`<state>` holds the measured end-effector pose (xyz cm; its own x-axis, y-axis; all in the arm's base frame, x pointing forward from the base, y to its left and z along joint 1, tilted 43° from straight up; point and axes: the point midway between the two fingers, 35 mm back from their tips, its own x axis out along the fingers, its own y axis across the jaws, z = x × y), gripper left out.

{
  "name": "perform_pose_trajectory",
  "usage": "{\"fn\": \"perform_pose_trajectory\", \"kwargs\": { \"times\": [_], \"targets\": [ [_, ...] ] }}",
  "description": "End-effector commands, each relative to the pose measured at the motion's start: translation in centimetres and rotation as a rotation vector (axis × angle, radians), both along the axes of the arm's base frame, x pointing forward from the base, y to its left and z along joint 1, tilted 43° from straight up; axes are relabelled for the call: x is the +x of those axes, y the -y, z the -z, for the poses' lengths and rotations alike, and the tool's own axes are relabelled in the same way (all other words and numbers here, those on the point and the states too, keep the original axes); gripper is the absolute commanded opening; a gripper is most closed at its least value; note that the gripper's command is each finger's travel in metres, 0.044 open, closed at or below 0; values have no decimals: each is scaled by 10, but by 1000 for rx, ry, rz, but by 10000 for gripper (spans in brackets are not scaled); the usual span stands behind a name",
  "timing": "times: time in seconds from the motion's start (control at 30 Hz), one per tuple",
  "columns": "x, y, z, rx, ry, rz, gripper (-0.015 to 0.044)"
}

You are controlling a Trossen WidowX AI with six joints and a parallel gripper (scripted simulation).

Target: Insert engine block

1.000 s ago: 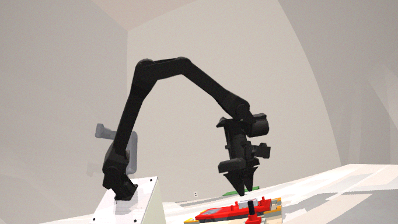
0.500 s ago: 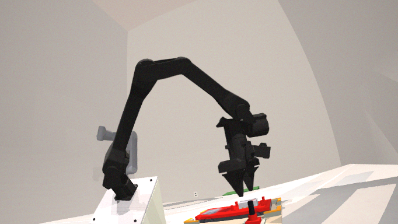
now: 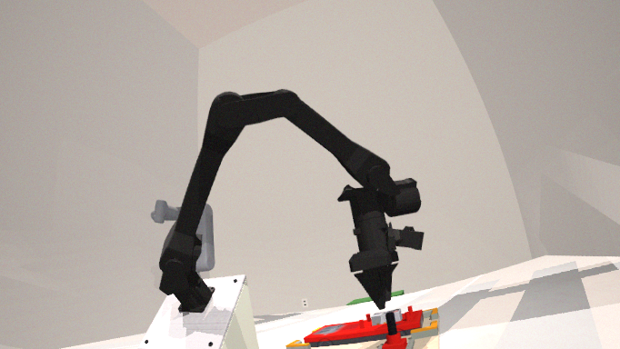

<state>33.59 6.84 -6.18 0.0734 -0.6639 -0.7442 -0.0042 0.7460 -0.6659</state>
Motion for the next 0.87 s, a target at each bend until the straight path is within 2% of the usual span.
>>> {"fn": "perform_pose_trajectory", "kwargs": {
  "times": [0.0, 0.43, 0.83],
  "targets": [
    [-1, 1, 1, -4, -11, -10, 335],
    [-1, 1, 1, -4, -11, -10, 0],
    [-1, 1, 1, -4, -11, -10, 0]
  ]
}}
